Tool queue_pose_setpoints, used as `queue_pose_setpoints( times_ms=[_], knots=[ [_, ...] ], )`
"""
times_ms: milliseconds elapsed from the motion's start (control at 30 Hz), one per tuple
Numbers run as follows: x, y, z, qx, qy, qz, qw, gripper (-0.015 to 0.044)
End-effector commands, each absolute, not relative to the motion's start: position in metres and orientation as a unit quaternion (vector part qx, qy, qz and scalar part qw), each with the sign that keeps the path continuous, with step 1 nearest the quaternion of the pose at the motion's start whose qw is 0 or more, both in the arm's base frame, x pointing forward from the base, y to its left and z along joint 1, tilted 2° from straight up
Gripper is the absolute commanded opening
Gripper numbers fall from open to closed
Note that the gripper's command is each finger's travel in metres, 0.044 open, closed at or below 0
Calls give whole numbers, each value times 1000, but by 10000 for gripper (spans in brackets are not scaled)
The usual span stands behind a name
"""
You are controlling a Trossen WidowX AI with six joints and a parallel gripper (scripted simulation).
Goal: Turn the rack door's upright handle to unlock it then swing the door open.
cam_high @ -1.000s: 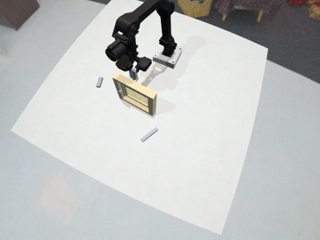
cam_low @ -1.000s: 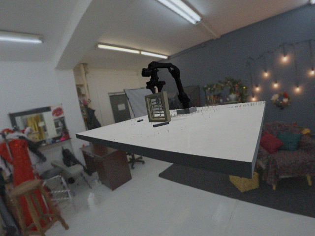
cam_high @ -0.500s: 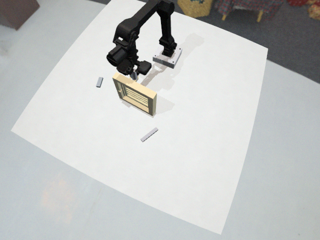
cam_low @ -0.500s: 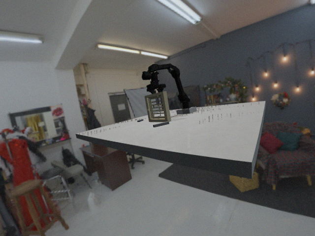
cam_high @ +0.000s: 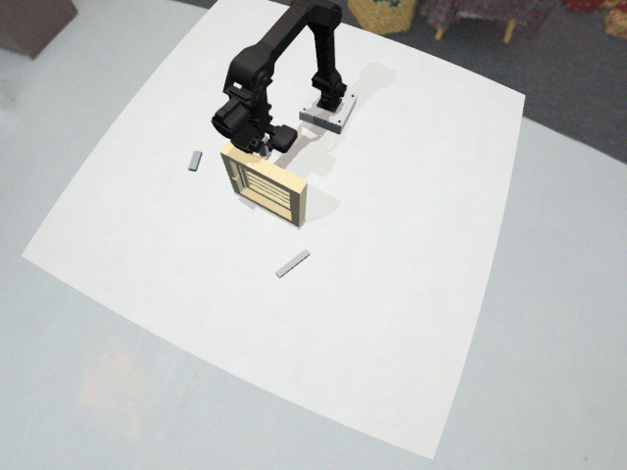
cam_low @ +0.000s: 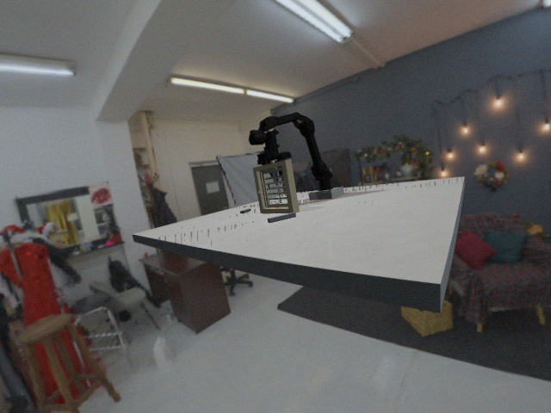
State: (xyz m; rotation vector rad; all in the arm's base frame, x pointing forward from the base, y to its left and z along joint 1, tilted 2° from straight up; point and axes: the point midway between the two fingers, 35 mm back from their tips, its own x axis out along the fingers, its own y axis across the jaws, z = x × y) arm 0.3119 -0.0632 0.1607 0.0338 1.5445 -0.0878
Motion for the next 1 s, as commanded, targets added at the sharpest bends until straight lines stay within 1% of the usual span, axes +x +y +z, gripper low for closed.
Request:
queue_pose_setpoints(
  times_ms=[0,133,567,733,967],
  knots=[
    [311,-64,158,15,699,-43,713,217],
    [311,-64,158,15,699,-43,713,112],
    [311,-64,158,15,699,-43,713,25],
    [311,-64,158,27,699,-55,713,23],
    [311,-64,158,145,680,-171,698,23]
  ],
)
